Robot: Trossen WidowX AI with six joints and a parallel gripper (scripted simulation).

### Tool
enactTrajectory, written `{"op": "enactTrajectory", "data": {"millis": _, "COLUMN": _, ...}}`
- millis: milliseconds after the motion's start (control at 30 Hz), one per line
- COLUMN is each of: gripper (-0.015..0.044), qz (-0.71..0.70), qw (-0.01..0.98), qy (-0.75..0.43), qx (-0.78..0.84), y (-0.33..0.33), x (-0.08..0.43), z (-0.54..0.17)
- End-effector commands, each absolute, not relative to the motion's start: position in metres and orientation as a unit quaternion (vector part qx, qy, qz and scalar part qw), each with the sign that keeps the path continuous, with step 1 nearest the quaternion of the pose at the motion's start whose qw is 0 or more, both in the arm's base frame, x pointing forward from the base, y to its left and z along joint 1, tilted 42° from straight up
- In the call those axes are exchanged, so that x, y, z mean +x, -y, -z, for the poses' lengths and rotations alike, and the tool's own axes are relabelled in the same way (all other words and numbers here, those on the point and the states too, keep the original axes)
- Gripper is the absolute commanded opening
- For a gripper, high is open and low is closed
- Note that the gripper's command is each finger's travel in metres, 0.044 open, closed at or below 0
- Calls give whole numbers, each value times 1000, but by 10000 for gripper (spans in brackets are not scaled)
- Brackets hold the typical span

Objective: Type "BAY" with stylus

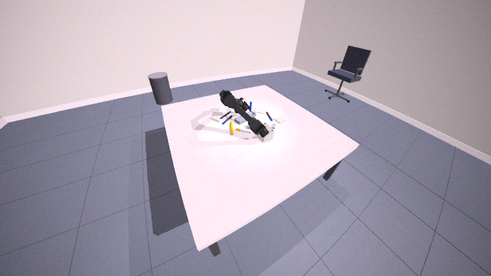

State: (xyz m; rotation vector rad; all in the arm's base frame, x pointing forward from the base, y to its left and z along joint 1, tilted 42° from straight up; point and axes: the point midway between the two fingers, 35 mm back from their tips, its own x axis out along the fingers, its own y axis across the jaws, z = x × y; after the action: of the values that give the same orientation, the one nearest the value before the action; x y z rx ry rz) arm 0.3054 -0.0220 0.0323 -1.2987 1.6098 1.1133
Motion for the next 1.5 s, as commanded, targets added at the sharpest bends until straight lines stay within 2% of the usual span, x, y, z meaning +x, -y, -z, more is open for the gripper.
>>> {"op": "enactTrajectory", "data": {"millis": 0, "gripper": 81, "qz": -436, "qw": 388, "qy": -633, "qx": -509, "y": 20, "x": 306, "z": -30}}
{"op": "enactTrajectory", "data": {"millis": 1467, "gripper": 81, "qz": -436, "qw": 388, "qy": -633, "qx": -509, "y": 13, "x": 305, "z": -22}}
